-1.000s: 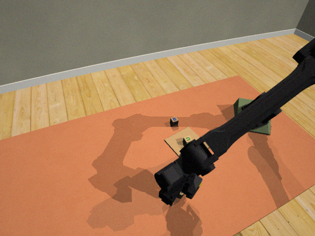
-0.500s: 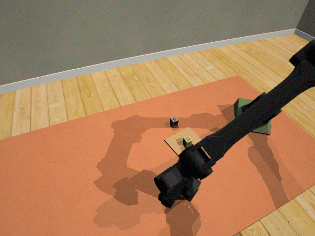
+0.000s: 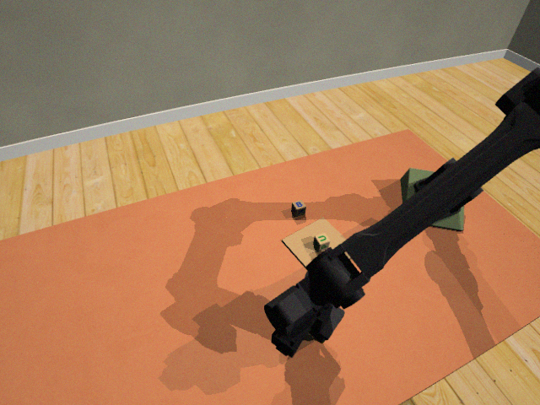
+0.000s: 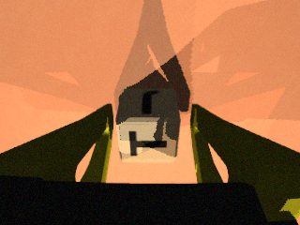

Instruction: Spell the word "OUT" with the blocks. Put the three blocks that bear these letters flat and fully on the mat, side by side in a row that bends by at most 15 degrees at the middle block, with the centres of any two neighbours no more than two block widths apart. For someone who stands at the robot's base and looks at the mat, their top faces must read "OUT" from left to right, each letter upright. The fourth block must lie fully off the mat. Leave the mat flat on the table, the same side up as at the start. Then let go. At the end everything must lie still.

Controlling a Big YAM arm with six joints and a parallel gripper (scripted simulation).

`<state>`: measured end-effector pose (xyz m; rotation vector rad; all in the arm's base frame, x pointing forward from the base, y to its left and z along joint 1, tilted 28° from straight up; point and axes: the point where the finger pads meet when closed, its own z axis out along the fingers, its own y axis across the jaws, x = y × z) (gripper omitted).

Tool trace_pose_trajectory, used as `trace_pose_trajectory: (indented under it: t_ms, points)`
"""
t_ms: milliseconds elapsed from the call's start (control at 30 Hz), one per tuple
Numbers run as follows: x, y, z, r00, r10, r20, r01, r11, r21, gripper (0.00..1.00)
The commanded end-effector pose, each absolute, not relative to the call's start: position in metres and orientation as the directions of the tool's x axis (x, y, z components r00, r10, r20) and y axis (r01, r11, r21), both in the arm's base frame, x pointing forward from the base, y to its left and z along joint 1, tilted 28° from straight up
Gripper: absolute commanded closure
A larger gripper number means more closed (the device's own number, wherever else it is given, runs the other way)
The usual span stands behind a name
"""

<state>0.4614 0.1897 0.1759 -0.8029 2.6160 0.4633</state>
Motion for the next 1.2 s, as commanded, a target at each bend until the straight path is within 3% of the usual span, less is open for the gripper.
trace_pose_trajectory:
  t_ms: [0,467,500,1167]
  points:
    - [0.4681,0.1998,0.1804,-0.762,-0.471,-0.444,-0.596,0.778,0.196,0.56]
    - [0.4681,0.1998,0.1804,-0.762,-0.471,-0.444,-0.596,0.778,0.196,0.56]
    - [0.4681,0.1998,0.1804,-0.762,-0.471,-0.444,-0.596,0.778,0.196,0.75]
    - [0.4681,0.1998,0.1804,-0.762,-0.472,-0.444,-0.597,0.778,0.197,0.75]
